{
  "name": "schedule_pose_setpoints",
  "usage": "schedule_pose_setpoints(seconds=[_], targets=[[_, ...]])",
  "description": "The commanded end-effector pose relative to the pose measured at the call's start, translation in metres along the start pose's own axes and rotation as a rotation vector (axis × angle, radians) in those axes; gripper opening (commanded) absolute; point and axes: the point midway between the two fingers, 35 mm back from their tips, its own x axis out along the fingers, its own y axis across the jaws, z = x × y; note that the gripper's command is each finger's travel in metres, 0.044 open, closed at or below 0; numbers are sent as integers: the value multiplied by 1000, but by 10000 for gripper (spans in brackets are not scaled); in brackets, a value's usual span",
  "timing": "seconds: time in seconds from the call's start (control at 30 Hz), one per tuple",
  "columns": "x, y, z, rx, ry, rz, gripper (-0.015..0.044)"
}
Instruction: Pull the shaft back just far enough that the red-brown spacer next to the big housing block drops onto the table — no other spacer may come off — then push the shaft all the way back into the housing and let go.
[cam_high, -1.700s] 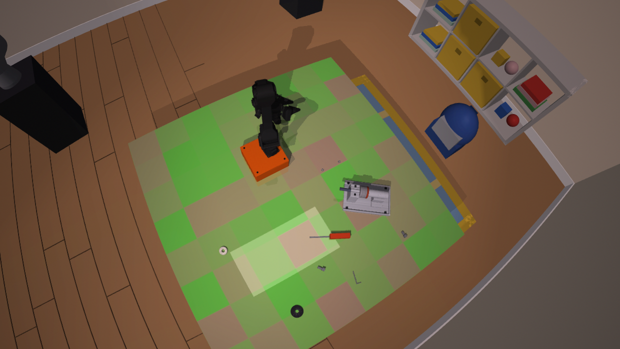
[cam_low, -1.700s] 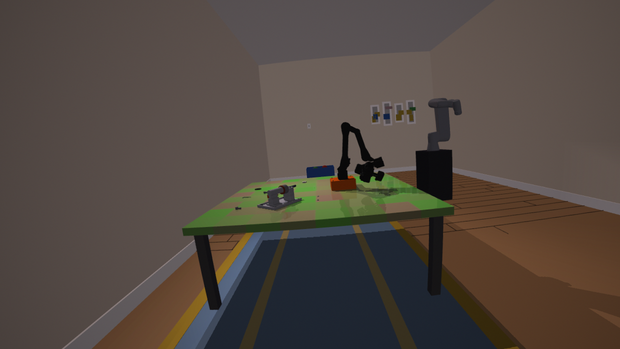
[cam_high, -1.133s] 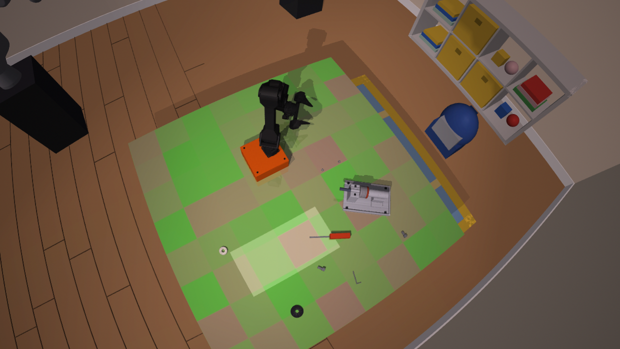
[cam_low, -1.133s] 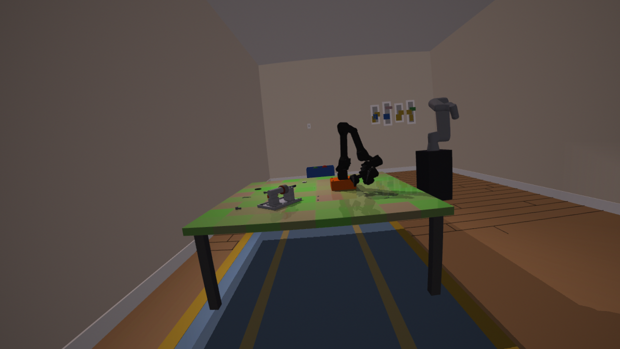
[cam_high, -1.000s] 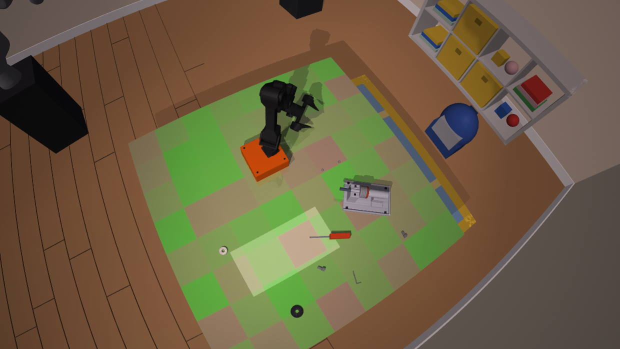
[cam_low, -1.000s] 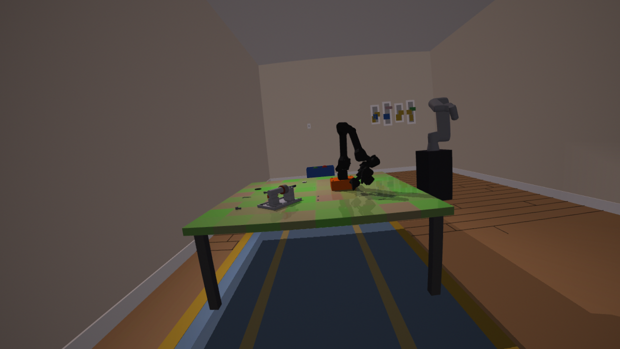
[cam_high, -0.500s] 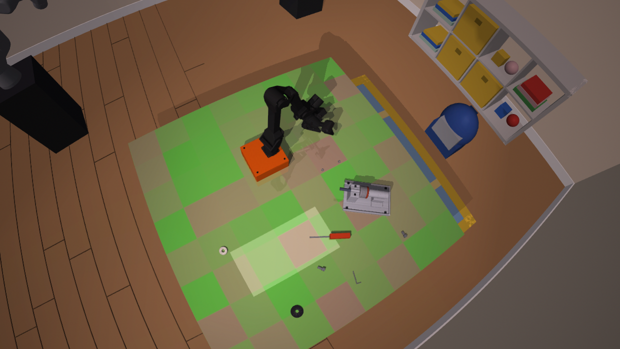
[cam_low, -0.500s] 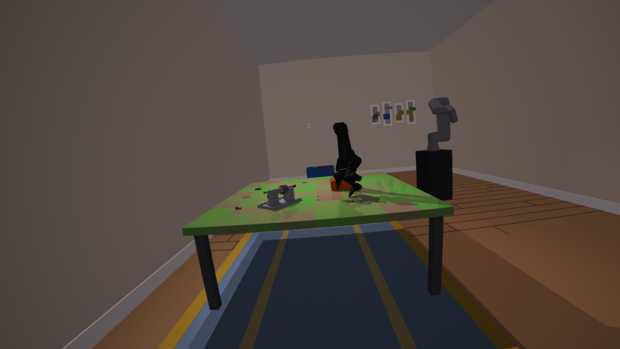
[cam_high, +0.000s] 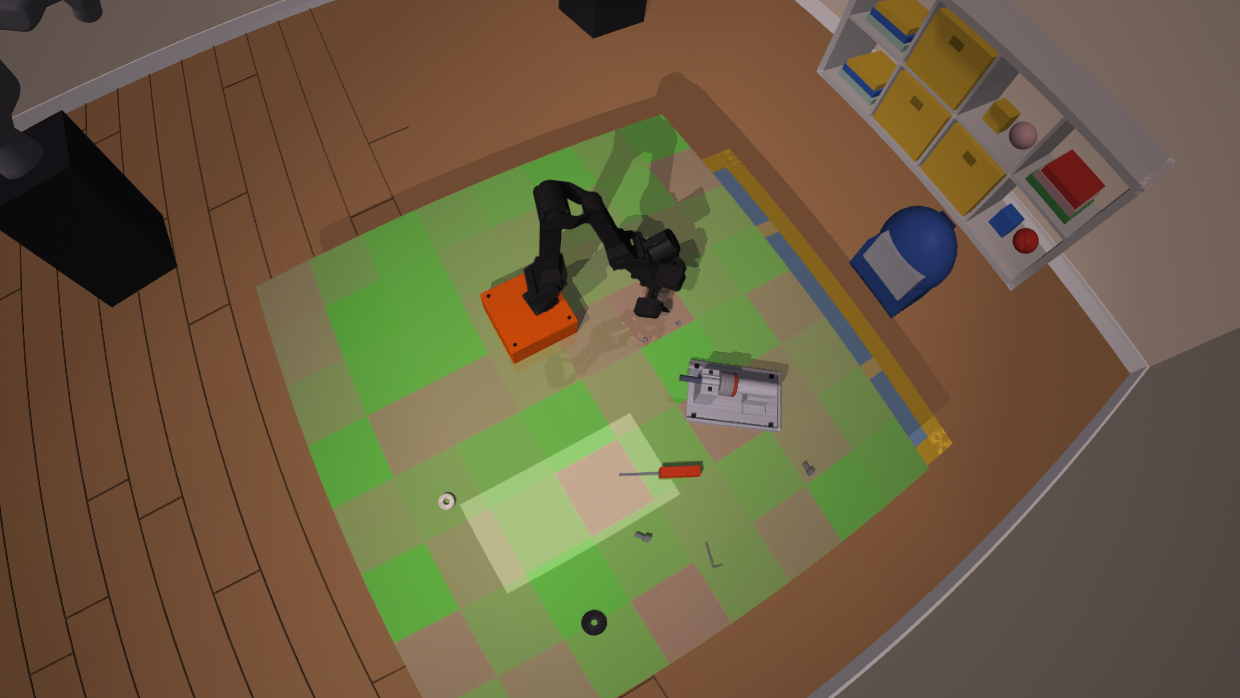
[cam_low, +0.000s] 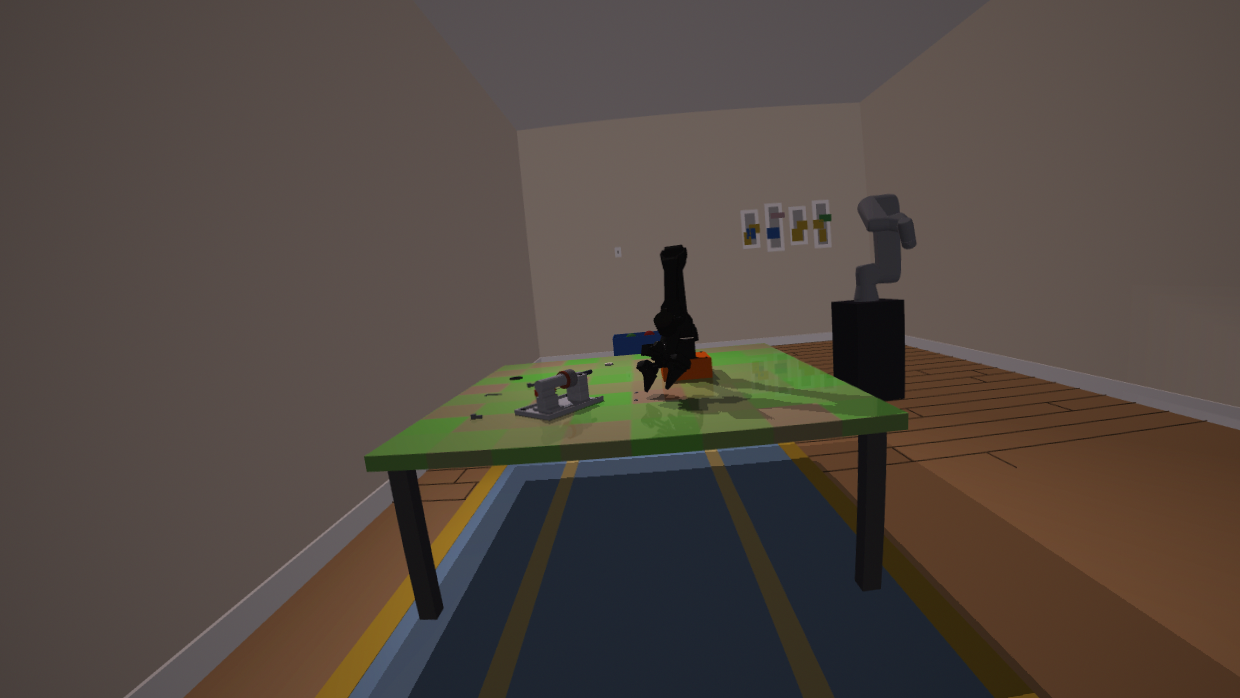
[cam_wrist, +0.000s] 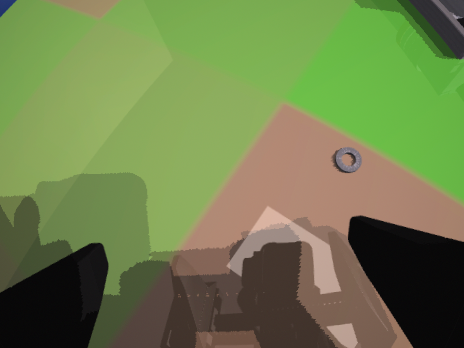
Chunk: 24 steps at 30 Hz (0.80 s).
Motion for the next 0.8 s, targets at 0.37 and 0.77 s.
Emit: schedule_pose_setpoints(seconds=[0.37, 0.77], targets=[[-9, -129, 73, 1778, -54, 189, 440], [-49, -210, 97, 2737, -20, 518, 440]])
